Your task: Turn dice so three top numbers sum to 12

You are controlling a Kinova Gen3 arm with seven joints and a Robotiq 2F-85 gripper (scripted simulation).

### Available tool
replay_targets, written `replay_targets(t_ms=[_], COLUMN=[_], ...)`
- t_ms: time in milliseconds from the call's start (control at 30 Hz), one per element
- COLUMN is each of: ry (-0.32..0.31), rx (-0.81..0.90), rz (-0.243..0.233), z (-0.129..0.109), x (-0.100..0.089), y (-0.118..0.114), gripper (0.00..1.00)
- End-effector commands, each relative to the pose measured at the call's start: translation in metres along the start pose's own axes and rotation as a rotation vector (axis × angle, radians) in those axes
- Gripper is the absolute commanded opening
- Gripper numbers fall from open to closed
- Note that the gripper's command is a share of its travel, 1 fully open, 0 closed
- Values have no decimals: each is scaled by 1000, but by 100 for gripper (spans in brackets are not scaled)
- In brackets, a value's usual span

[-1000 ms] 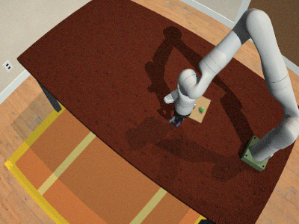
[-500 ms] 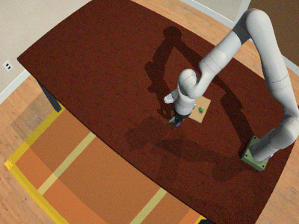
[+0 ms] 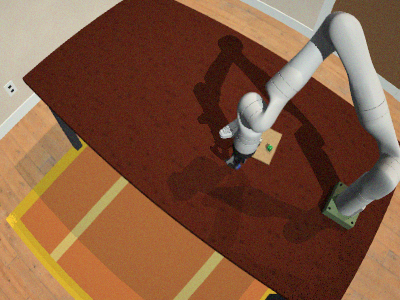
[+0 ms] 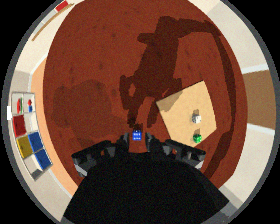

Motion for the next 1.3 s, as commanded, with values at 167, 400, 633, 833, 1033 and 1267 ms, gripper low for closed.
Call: replay_targets(t_ms=[167,400,633,833,1033,1267], ry=[2,2,2,2,2,2], rx=[0,0,0,0,0,0], rz=[-1,-1,-1,-1,-1,-1], z=[0,0,0,0,0,0], x=[-1,0,3,10,17,21], y=[0,0,0,0,0,0], gripper=[31,31,31,31,31,31])
Point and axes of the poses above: the point where the finger pads meet when closed, its own x axis out along the fingers, its own y axis across the jaws, z = x × y, the point moved 10 cm from there along -x, back along the fingers, and after that the axes turned 2 degrees about -x, right-handed, at the moved point
